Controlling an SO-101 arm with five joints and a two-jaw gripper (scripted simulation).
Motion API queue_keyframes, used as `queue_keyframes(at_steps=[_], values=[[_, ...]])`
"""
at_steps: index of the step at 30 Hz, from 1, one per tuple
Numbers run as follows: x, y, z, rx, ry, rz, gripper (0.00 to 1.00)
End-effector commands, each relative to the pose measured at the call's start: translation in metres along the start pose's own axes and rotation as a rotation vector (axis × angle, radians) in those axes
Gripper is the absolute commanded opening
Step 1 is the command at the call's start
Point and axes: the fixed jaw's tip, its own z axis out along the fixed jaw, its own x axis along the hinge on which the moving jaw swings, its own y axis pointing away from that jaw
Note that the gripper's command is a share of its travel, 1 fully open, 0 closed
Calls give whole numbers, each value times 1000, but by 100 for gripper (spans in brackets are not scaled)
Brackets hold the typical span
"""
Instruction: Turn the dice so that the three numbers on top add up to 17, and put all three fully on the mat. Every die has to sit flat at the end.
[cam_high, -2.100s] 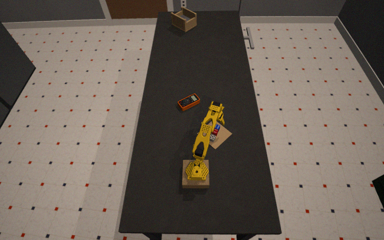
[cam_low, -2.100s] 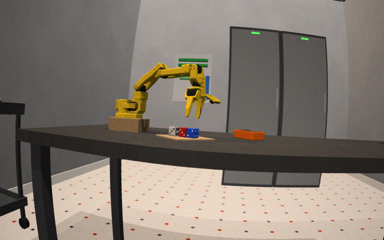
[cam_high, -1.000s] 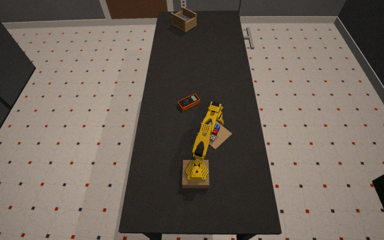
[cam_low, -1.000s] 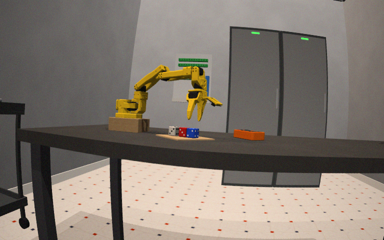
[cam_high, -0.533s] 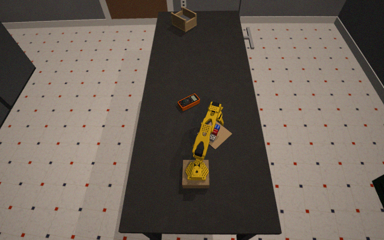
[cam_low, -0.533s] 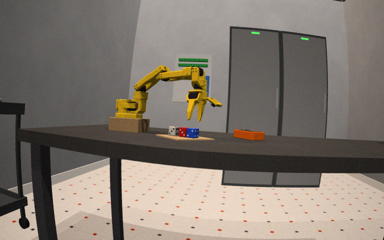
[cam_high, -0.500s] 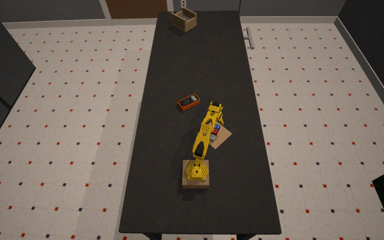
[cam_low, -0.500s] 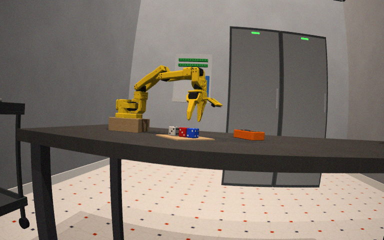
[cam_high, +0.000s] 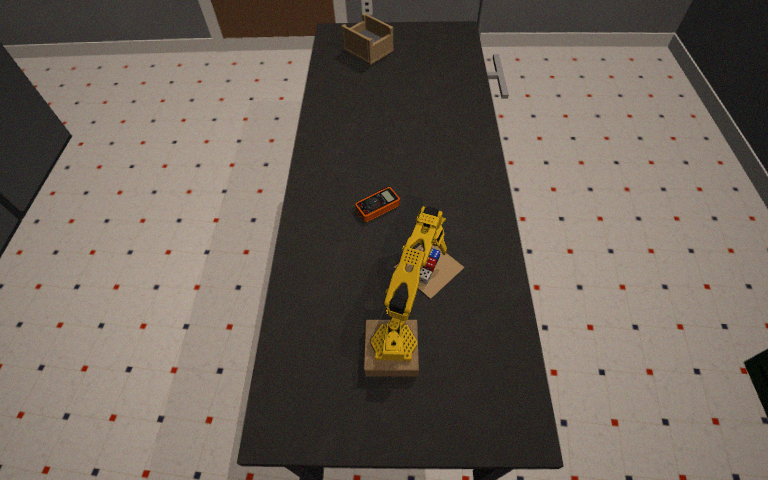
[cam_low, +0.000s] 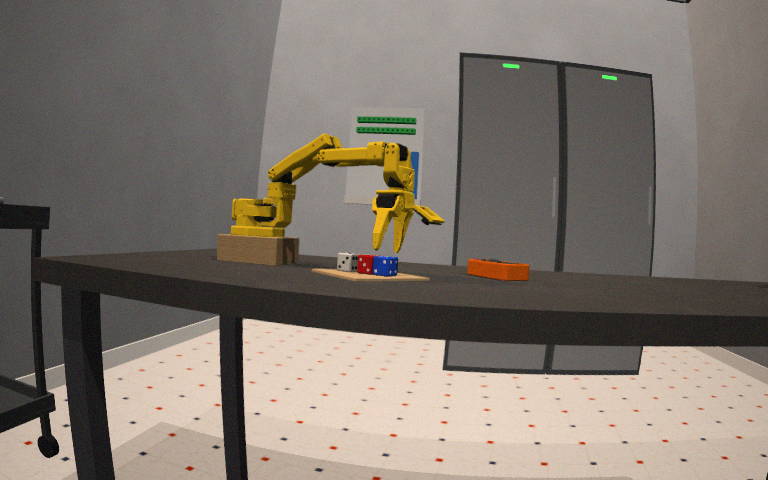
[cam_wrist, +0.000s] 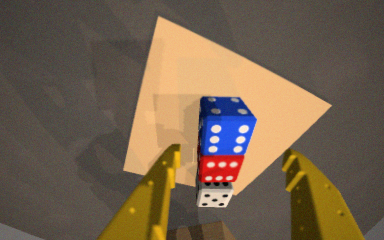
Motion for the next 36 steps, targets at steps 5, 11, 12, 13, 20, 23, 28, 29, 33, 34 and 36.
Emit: queue_keyframes(at_steps=[5, 11, 12, 13, 20, 23, 28, 29, 33, 34, 36], values=[[4, 2, 20, 2, 32, -16, 35], [4, 2, 25, 2, 36, -16, 35], [4, 2, 27, 2, 37, -16, 35], [4, 2, 28, 2, 37, -16, 35], [5, 2, 31, 2, 40, -16, 35], [5, 2, 31, 2, 40, -16, 35], [5, 2, 31, 2, 40, -16, 35], [5, 2, 31, 2, 40, -16, 35], [5, 2, 31, 2, 40, -16, 34], [5, 2, 31, 2, 40, -16, 34], [5, 1, 31, 2, 40, -16, 33]])
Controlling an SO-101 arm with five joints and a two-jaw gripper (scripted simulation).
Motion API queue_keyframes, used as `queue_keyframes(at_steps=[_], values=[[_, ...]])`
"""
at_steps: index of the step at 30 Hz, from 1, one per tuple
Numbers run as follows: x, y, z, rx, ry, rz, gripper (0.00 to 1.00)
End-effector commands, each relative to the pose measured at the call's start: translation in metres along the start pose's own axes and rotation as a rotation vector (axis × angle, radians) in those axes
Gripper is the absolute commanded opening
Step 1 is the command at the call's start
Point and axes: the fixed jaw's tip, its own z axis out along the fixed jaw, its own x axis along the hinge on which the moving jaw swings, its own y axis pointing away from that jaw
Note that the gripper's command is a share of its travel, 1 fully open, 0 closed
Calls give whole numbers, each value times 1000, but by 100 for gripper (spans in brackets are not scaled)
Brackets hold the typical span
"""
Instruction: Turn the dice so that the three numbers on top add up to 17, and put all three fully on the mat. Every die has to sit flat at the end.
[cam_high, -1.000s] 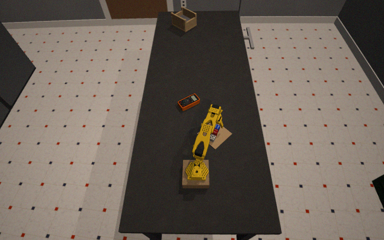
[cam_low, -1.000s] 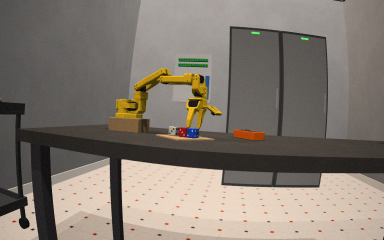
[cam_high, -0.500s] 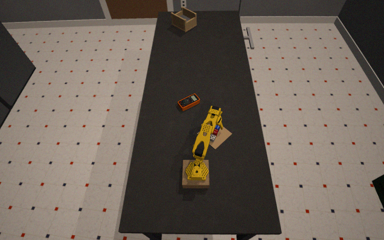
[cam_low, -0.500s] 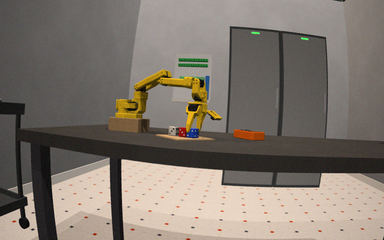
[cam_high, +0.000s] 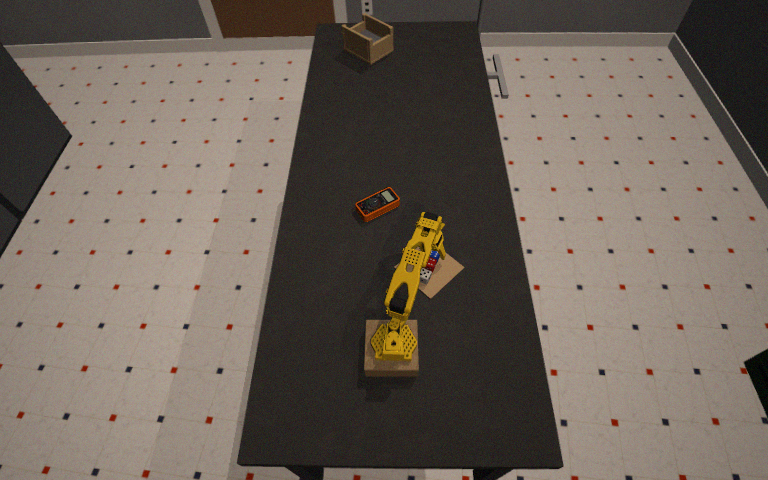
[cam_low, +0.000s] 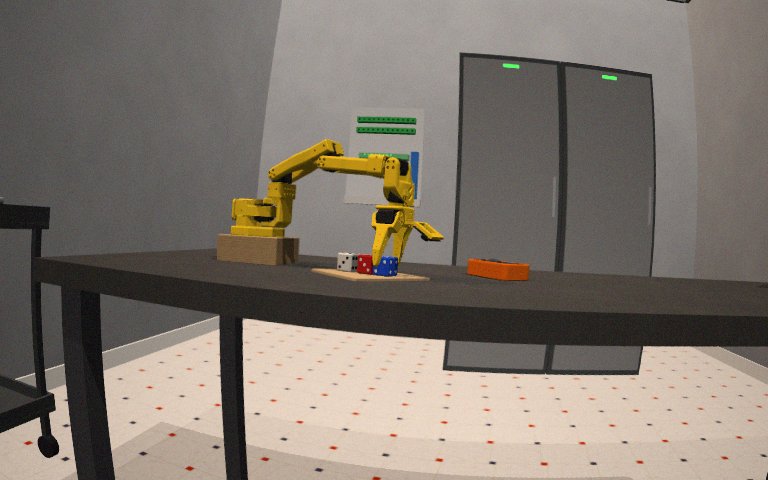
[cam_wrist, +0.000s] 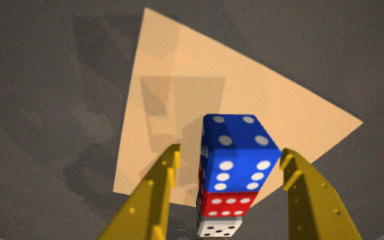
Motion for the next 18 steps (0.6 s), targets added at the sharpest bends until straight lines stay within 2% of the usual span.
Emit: queue_keyframes(at_steps=[1, 18], values=[[4, 1, 6, 1, 23, -14, 33], [4, -5, 6, 0, 23, -14, 22]])
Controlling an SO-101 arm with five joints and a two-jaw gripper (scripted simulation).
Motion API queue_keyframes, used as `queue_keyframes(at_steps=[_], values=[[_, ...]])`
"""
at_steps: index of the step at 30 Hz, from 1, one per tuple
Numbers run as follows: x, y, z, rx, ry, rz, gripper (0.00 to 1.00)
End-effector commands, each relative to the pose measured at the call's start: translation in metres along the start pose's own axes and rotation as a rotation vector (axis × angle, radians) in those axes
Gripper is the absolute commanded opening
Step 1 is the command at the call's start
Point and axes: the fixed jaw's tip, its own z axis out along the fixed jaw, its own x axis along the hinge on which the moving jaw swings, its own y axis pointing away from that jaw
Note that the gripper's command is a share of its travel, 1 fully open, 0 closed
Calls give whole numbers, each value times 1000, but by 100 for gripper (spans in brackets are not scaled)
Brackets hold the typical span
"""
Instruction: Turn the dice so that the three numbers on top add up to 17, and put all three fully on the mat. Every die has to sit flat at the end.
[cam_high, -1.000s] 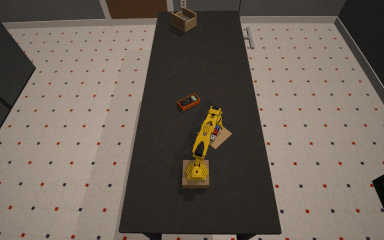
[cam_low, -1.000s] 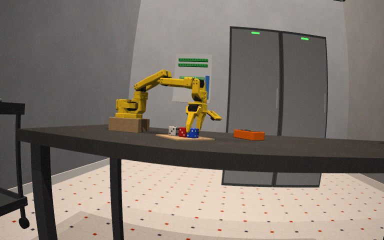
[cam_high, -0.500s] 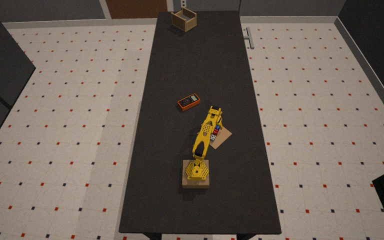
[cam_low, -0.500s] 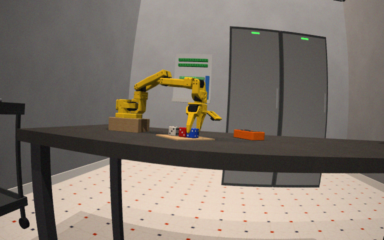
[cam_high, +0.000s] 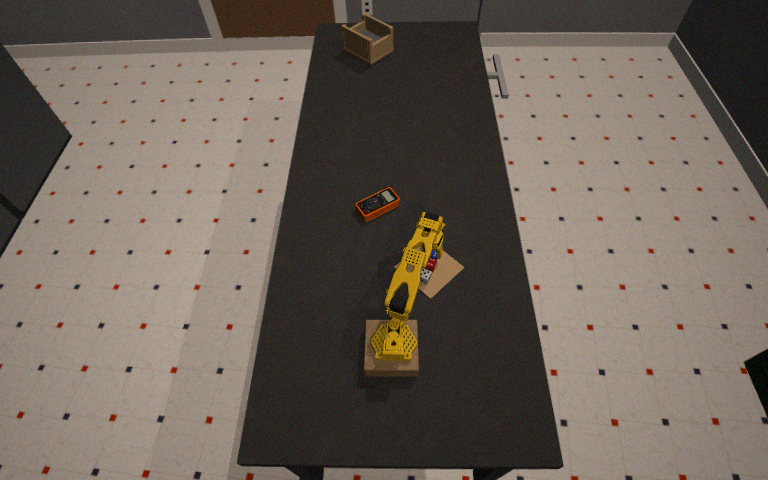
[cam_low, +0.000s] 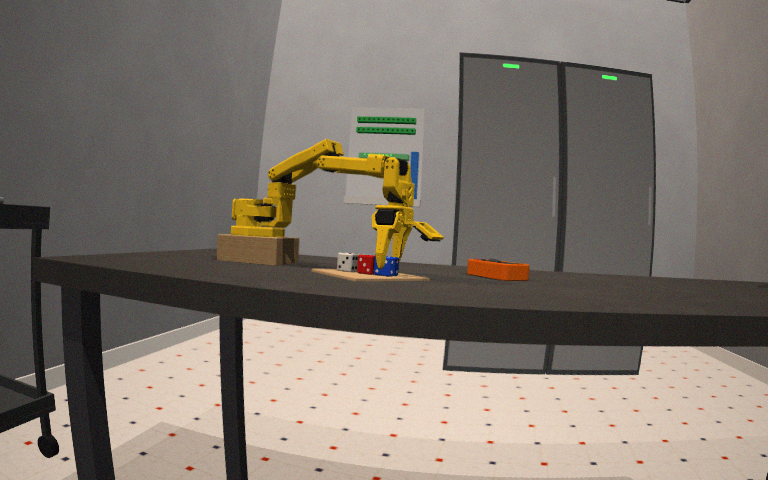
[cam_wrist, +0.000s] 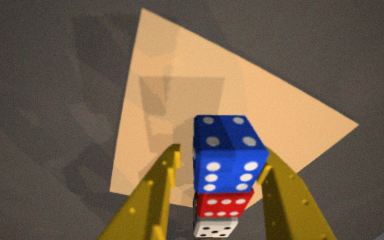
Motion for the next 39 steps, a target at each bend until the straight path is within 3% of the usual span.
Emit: queue_keyframes(at_steps=[1, 24, 33, 39], values=[[4, -3, 6, 0, 25, 0, 21], [4, -6, 6, -1, 25, 0, 16], [4, -6, 6, -1, 25, 0, 2], [4, -6, 6, -1, 25, 0, 0]])
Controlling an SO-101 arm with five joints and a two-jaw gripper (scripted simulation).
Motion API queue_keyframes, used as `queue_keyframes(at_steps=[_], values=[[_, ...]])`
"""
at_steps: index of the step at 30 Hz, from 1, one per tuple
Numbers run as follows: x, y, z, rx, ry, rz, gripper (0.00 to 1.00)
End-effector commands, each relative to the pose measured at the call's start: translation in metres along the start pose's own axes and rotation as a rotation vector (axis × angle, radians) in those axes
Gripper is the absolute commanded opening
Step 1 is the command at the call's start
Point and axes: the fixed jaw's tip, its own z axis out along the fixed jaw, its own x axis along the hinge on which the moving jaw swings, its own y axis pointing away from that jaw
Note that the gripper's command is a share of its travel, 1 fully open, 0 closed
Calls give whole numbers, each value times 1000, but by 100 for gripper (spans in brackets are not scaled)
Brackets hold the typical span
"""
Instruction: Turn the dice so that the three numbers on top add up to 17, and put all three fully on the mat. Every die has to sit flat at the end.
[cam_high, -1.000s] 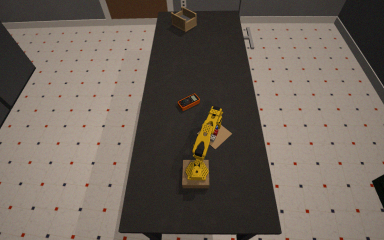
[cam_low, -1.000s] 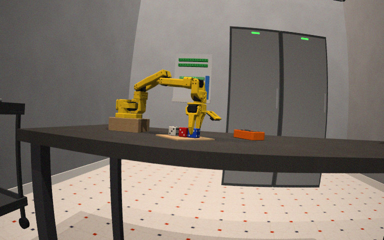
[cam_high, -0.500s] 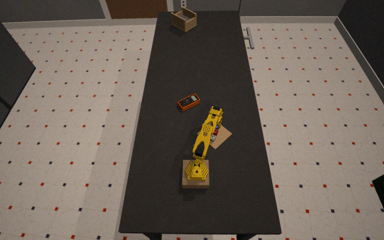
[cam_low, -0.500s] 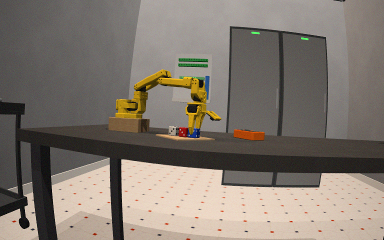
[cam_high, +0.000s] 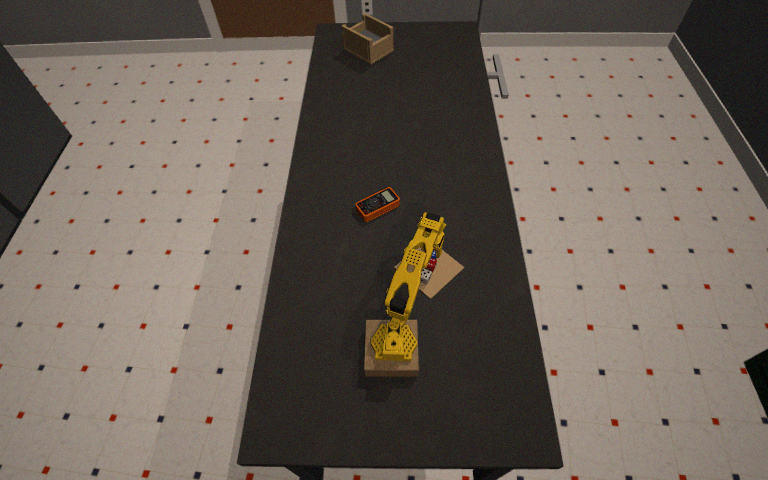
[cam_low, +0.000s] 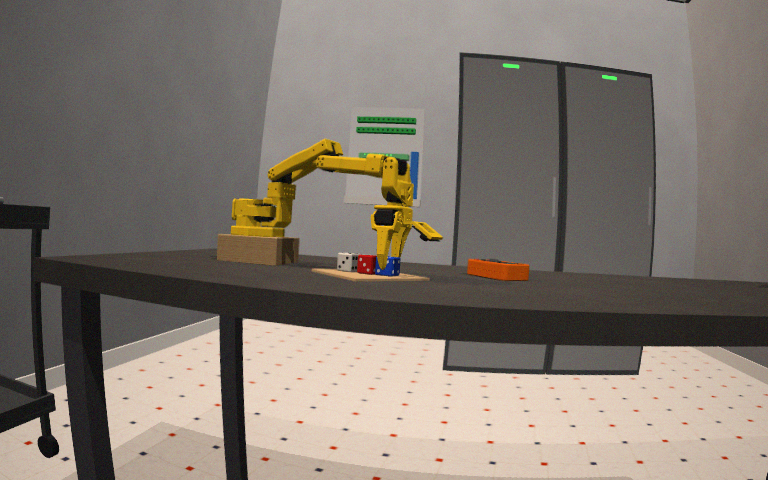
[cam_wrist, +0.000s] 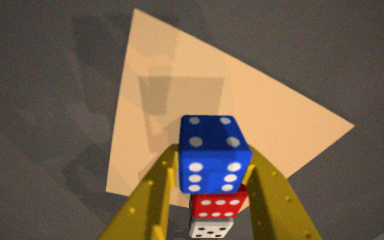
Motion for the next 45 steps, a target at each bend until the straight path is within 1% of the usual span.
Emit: queue_keyframes(at_steps=[1, 5, 8, 15, 17, 23, 27, 36, 45], values=[[4, -3, 6, 0, 26, 4, 0], [4, -3, 4, 0, 25, 4, 0], [4, -3, 0, 0, 21, 4, 0], [3, 0, -19, 0, 6, 3, 0], [3, 0, -19, 0, 6, 3, 0], [3, 2, -36, -1, -7, 3, 0], [1, 3, -42, -2, -29, 2, 0], [0, 3, -44, -2, -38, 2, 0], [-4, 1, -41, -3, -51, 8, 0]])
